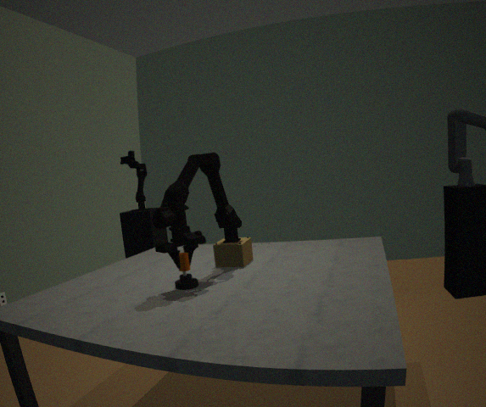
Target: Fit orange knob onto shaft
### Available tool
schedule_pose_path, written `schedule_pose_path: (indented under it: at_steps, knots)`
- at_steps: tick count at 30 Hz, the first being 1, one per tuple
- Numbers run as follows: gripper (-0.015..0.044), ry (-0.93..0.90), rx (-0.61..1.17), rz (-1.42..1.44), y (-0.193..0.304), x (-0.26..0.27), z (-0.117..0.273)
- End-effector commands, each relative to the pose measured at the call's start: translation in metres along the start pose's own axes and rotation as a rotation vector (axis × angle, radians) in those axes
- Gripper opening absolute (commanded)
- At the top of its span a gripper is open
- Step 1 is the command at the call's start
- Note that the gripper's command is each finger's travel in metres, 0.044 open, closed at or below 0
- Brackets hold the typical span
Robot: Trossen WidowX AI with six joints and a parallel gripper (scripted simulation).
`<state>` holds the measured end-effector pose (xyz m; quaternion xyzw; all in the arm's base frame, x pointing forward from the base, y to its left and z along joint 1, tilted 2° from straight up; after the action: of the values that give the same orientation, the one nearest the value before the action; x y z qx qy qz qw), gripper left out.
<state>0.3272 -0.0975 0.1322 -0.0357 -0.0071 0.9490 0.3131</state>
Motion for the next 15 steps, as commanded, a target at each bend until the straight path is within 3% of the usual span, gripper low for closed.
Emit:
schedule_pose_path:
  at_steps: [1,15]
  knots:
    - [0.0000,0.002,-0.003,0.055,0.0001,0.0002,0.0015]
    - [0.0000,0.002,-0.003,0.055,0.0002,0.0007,-0.0029]
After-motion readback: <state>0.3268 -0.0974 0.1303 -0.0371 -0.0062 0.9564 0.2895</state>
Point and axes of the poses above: the point midway between the two fingers, 35 mm back from their tips, its own z axis back along the fingers, its own x axis across the jaws, y = z × x, the point moved 10 cm from there along z, back along the fingers, and after that the axes turned 4 degrees about -z, right-handed, at the moved point
